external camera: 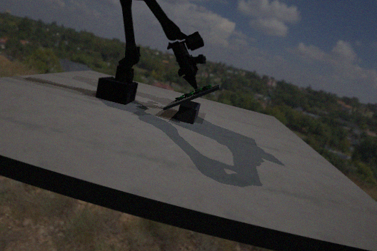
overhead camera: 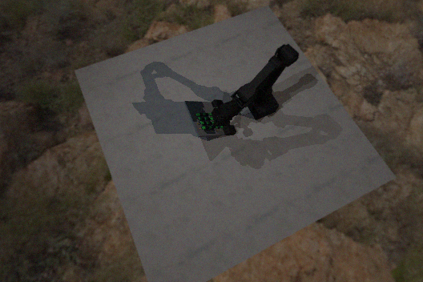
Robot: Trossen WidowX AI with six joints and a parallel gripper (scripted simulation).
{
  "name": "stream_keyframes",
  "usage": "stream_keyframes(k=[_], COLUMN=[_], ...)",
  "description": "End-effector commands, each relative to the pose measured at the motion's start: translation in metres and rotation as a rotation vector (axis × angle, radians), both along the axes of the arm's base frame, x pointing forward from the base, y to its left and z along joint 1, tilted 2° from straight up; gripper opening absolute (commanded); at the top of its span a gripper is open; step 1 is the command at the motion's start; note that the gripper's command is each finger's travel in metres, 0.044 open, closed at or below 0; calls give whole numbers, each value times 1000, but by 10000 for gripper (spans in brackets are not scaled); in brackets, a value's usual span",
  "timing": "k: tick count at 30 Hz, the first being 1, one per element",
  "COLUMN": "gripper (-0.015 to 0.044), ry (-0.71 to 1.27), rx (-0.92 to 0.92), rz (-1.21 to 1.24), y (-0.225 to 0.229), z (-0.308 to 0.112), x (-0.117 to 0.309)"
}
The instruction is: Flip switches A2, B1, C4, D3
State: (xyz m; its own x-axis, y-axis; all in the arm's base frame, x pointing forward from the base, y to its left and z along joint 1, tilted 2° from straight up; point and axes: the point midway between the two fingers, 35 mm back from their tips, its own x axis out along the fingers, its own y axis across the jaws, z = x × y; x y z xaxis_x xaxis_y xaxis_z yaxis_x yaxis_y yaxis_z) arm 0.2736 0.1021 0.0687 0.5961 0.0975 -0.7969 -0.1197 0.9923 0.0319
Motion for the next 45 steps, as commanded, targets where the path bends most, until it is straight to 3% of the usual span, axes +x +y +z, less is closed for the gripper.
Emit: stream_keyframes(k=[1,45], gripper=[0,0], ry=[3,3], rx=[1,1], rz=[6,6], y=[1,1], z=[-1,-4], x=[-1,2])
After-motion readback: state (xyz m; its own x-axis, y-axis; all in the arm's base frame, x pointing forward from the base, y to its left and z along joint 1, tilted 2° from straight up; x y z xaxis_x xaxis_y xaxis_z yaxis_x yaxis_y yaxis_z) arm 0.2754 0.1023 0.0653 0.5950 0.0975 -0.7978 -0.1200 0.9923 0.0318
